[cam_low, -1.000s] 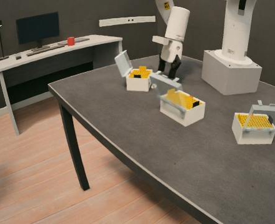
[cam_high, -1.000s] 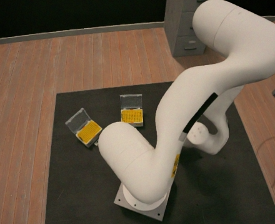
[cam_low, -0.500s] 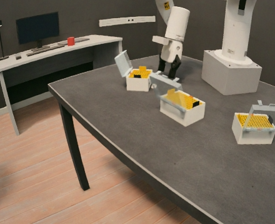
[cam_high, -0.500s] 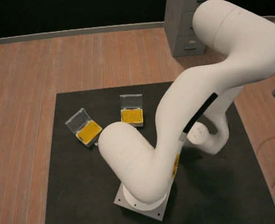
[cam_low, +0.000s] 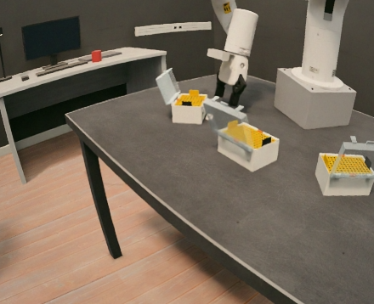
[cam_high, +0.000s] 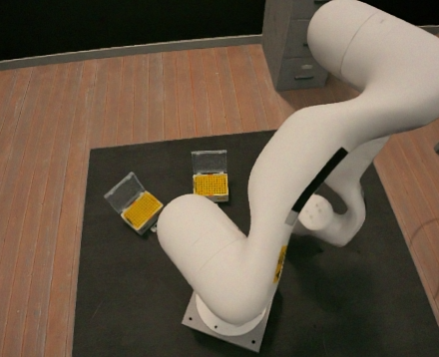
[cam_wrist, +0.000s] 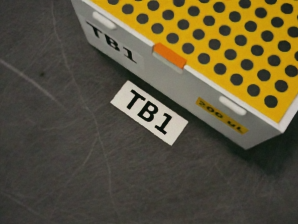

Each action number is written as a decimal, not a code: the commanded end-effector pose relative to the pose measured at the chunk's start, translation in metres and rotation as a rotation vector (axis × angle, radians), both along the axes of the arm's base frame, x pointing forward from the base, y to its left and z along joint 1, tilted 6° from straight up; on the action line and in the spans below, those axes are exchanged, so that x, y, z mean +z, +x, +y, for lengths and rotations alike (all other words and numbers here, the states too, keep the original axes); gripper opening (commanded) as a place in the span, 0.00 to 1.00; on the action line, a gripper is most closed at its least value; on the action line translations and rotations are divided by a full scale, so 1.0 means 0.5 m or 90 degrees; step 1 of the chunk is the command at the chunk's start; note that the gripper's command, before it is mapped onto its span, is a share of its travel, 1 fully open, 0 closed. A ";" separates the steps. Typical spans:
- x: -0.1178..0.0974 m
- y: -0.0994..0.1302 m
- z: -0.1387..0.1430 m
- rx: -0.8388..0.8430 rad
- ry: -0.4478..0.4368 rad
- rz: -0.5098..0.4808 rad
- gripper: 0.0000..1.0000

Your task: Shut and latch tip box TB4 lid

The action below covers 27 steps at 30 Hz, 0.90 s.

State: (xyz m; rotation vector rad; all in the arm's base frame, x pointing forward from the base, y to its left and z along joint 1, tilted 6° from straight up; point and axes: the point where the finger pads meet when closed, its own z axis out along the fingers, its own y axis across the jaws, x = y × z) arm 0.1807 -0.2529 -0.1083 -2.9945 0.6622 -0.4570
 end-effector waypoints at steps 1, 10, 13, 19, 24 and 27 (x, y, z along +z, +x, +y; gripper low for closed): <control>0.000 0.000 -0.001 0.000 -0.001 0.000 1.00; 0.040 -0.002 -0.004 0.000 -0.001 0.000 1.00; 0.070 -0.004 -0.007 0.000 -0.001 0.000 1.00; 0.130 -0.007 -0.012 0.000 -0.001 0.000 1.00; 0.159 -0.009 -0.015 0.000 -0.001 0.000 1.00; 0.189 -0.011 -0.017 0.000 -0.001 0.000 1.00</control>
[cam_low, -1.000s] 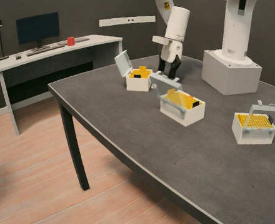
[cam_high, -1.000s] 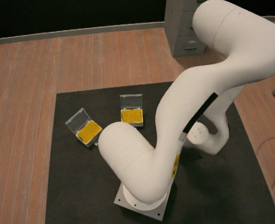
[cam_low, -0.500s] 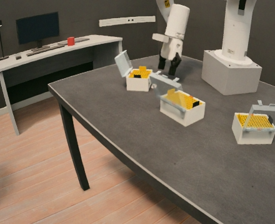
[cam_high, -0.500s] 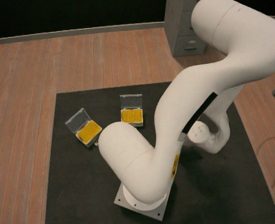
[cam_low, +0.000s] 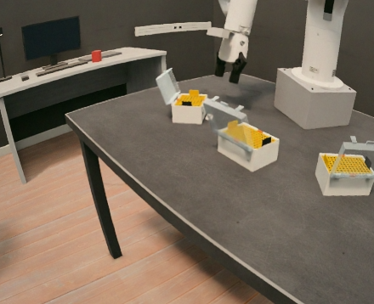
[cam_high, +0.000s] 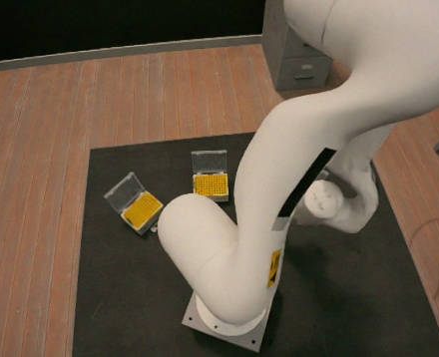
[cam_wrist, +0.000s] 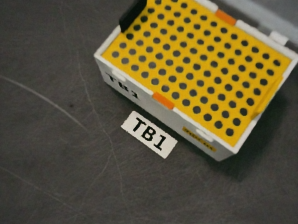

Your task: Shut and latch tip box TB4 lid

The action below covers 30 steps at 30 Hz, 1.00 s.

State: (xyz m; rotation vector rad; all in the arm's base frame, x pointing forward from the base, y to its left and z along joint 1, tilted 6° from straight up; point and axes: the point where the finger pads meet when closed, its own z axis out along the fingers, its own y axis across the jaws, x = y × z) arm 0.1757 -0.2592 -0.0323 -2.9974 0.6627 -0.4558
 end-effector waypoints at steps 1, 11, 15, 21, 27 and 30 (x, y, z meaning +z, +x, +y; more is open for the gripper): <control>0.047 -0.002 -0.006 0.000 0.001 -0.001 1.00; 0.145 -0.007 -0.014 0.000 0.001 -0.001 1.00; 0.145 -0.007 -0.014 0.000 0.001 -0.001 1.00; 0.147 0.005 0.001 0.042 -0.002 -0.005 1.00; 0.154 0.042 0.048 0.169 -0.009 -0.016 1.00; 0.155 0.048 0.056 0.190 -0.010 -0.017 1.00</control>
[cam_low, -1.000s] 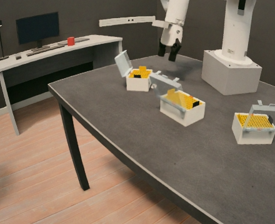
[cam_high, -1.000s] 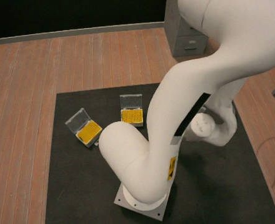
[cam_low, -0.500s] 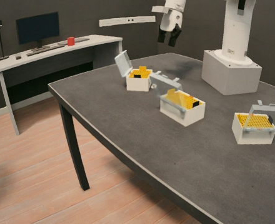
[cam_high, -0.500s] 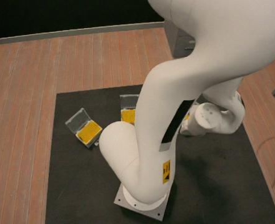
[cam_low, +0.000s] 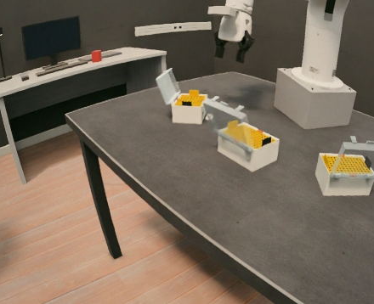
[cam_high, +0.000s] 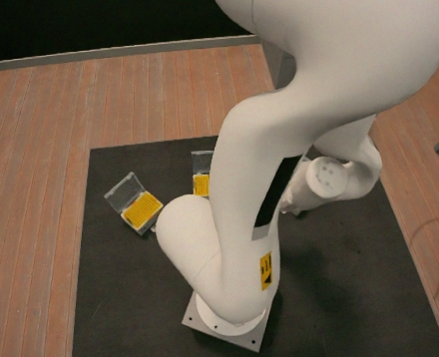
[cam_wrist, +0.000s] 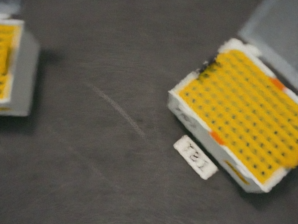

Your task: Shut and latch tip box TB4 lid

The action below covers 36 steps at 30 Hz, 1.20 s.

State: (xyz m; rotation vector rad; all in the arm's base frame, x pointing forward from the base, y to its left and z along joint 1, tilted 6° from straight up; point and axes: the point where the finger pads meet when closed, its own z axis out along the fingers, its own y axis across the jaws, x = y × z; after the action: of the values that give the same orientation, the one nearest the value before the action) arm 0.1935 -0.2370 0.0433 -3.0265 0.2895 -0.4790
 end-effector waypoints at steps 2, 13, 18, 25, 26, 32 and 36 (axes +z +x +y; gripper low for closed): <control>0.005 0.025 0.027 0.074 -0.003 -0.007 1.00; 0.017 0.093 0.113 0.074 -0.003 -0.007 1.00; 0.017 0.095 0.115 0.074 -0.003 -0.007 1.00; 0.022 0.110 0.162 0.180 -0.009 -0.016 1.00; 0.023 0.113 0.172 0.201 -0.011 -0.017 1.00; 0.029 0.130 0.229 0.303 -0.017 -0.026 1.00; 0.031 0.136 0.248 0.303 -0.017 -0.026 1.00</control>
State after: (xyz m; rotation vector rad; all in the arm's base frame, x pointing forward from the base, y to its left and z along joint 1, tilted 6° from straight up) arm 0.2561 -0.1258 0.0569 -2.9585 -0.4087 -0.4988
